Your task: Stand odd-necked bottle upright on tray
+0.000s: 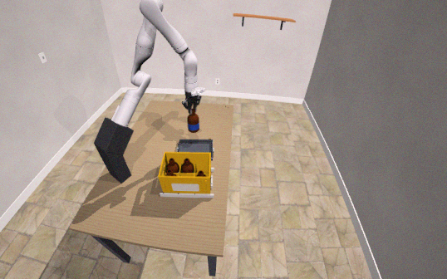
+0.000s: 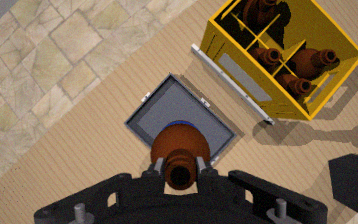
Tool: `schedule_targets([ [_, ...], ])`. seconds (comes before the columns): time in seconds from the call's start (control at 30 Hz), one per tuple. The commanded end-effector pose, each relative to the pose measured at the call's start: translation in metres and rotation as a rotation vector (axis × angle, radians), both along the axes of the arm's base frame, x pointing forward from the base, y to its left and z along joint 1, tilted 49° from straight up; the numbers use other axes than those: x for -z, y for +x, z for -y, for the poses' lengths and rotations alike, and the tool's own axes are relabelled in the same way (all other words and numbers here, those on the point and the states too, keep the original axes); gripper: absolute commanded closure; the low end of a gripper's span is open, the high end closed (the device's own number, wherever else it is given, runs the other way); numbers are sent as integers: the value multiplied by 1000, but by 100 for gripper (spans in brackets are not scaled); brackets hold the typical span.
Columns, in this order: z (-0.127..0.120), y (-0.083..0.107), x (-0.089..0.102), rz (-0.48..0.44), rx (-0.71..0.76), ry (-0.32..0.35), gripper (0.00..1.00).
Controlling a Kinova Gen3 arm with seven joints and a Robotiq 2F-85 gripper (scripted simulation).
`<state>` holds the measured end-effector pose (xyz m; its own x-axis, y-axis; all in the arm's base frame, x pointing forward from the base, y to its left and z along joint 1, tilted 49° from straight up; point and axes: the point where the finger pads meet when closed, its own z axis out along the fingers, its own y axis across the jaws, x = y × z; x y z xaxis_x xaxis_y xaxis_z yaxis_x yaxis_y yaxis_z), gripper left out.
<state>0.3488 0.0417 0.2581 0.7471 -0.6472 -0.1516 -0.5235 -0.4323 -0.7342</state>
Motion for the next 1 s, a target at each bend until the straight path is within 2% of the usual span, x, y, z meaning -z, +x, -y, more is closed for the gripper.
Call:
schedule_targets([
  [0.0,-1,0,-1,1,8,5,100],
  [0.6,-3,2,0,3,6,6,100],
  [0.97,-9,7,9,-1,11,7,100],
])
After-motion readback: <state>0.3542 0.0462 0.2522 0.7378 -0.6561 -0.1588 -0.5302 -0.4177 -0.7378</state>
